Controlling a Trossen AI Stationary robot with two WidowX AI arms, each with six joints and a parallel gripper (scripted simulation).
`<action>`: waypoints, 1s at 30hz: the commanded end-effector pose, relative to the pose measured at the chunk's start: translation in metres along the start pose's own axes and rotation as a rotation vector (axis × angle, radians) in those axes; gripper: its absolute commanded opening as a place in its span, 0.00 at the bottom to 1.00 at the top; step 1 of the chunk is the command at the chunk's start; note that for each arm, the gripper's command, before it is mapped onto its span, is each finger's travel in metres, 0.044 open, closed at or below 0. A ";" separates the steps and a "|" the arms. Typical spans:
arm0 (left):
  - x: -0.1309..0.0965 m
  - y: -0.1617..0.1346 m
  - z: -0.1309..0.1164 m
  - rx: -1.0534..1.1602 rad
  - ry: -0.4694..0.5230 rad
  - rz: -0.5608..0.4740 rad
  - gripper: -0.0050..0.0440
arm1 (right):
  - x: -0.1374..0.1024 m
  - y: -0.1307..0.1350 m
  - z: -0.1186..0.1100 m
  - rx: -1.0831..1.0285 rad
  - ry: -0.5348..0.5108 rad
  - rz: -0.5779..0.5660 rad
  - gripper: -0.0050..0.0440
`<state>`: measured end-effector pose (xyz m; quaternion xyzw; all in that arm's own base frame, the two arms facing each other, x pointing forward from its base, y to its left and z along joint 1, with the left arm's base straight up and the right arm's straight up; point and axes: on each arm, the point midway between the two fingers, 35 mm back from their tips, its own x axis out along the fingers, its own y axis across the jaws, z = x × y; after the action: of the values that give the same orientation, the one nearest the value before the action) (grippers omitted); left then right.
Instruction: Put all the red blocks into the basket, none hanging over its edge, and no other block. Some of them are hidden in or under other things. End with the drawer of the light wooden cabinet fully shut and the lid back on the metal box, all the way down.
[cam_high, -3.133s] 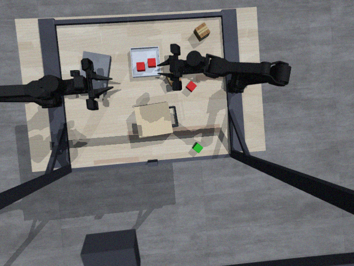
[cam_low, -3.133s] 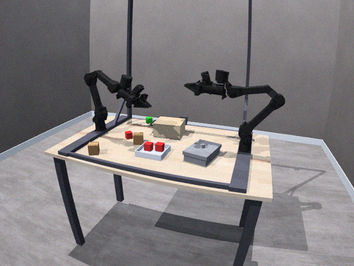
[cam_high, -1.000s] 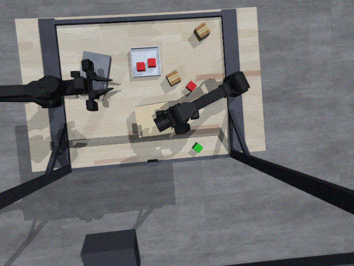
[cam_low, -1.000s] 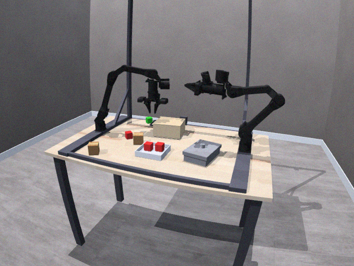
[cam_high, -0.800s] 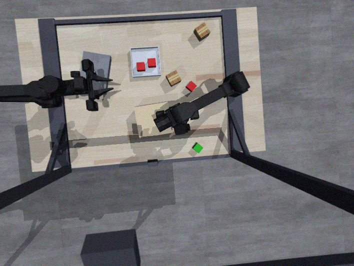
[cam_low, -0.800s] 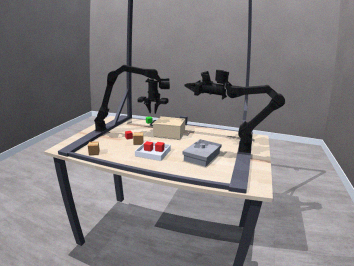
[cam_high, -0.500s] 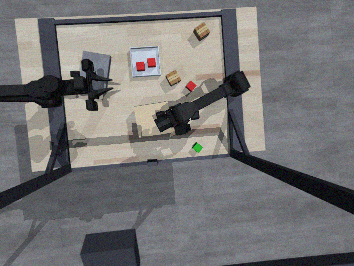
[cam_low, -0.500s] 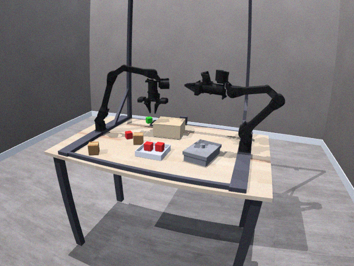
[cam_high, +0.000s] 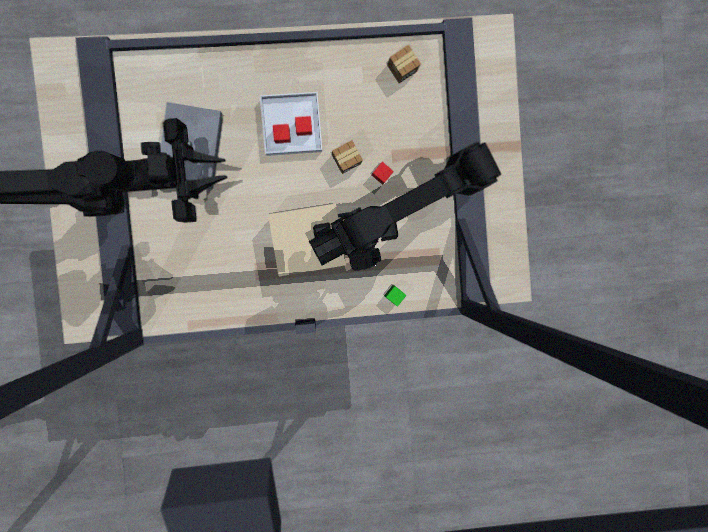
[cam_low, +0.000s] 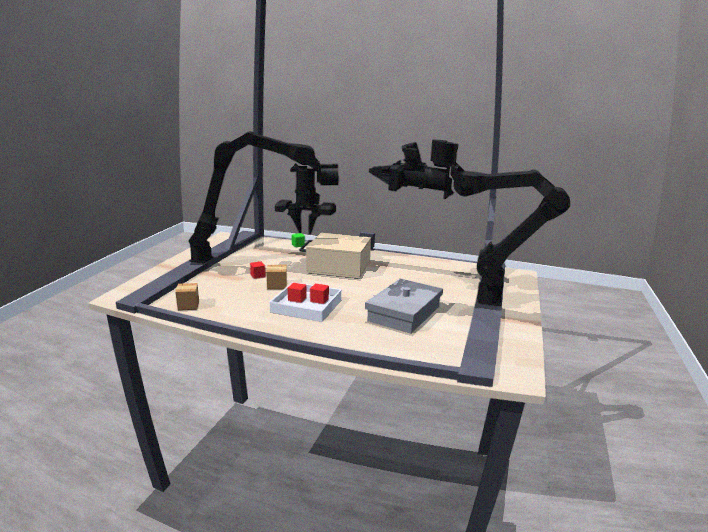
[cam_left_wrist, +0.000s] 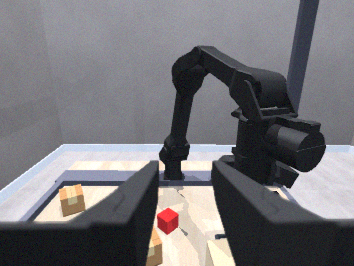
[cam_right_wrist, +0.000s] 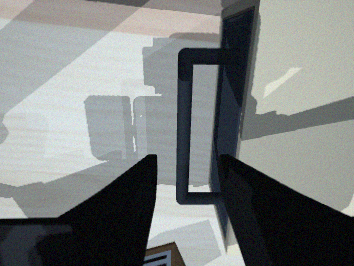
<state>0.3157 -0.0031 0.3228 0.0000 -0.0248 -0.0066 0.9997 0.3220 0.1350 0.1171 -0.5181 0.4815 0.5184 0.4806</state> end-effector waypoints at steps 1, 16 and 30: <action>-0.004 0.001 0.019 0.005 -0.047 0.003 0.38 | 0.000 -0.003 0.000 0.005 -0.013 -0.023 0.39; -0.004 0.001 0.019 0.005 -0.047 0.003 0.38 | 0.021 -0.004 -0.001 0.004 -0.013 -0.024 0.39; -0.004 0.001 0.019 0.005 -0.047 0.003 0.38 | 0.039 -0.004 -0.001 0.002 -0.014 -0.025 0.39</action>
<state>0.3157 -0.0031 0.3228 0.0000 -0.0248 -0.0066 0.9997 0.3221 0.1344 0.0742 -0.5178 0.4819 0.5180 0.4810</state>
